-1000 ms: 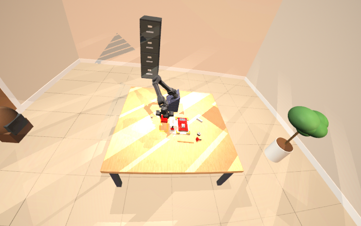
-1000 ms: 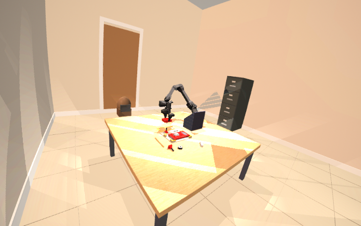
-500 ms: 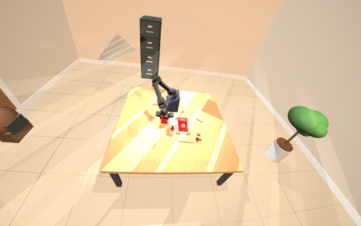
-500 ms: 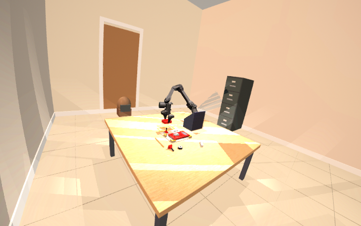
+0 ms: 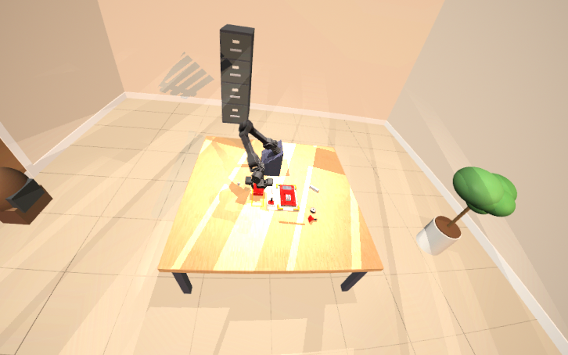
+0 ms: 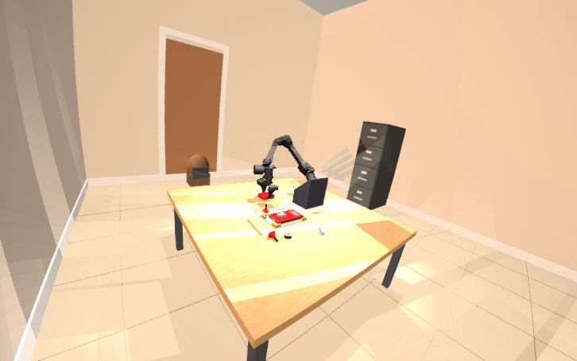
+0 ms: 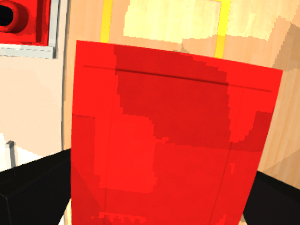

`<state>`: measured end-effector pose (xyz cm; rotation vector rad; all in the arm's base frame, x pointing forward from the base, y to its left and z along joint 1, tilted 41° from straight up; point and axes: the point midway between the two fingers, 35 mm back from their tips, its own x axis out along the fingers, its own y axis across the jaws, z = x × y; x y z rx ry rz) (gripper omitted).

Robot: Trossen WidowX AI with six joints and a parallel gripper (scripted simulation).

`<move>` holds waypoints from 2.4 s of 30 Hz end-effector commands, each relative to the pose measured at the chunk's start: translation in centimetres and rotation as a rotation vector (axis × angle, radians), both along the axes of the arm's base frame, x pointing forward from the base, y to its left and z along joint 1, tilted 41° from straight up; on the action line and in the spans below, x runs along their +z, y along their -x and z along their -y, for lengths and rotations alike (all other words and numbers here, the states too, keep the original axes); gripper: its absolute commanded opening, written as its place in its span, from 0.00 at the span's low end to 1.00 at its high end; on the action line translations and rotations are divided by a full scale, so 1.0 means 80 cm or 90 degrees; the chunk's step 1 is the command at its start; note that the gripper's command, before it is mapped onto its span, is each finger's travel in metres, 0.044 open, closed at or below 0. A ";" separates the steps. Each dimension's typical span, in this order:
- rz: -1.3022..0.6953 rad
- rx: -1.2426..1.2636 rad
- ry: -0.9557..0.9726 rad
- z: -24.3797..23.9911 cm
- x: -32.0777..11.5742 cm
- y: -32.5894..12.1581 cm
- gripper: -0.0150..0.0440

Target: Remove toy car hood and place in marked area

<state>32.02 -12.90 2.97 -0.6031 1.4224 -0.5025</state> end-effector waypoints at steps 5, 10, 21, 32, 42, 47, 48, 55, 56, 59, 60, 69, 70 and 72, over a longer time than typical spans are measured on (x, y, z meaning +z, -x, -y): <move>-0.002 0.004 -0.002 0.005 -0.008 -0.001 0.25; -0.002 0.004 -0.001 0.009 -0.012 -0.001 0.25; -0.002 0.004 -0.001 0.017 -0.021 -0.002 0.25; -0.002 0.005 0.000 0.026 -0.031 -0.002 0.25; -0.002 0.005 0.001 0.034 -0.039 -0.001 0.25; -0.002 0.005 0.001 0.036 -0.041 -0.001 0.25; -0.002 0.005 0.001 0.036 -0.042 -0.001 0.25; -0.002 0.005 0.001 0.038 -0.044 -0.002 0.25; -0.002 0.005 0.001 0.039 -0.045 -0.002 0.25; -0.003 0.005 0.001 0.040 -0.046 -0.002 0.25; -0.003 0.005 0.001 0.040 -0.047 -0.002 0.25; -0.003 0.005 0.001 0.044 -0.051 -0.003 0.25; -0.003 0.005 0.001 0.044 -0.051 -0.003 0.25; -0.003 0.005 0.002 0.045 -0.052 -0.003 0.25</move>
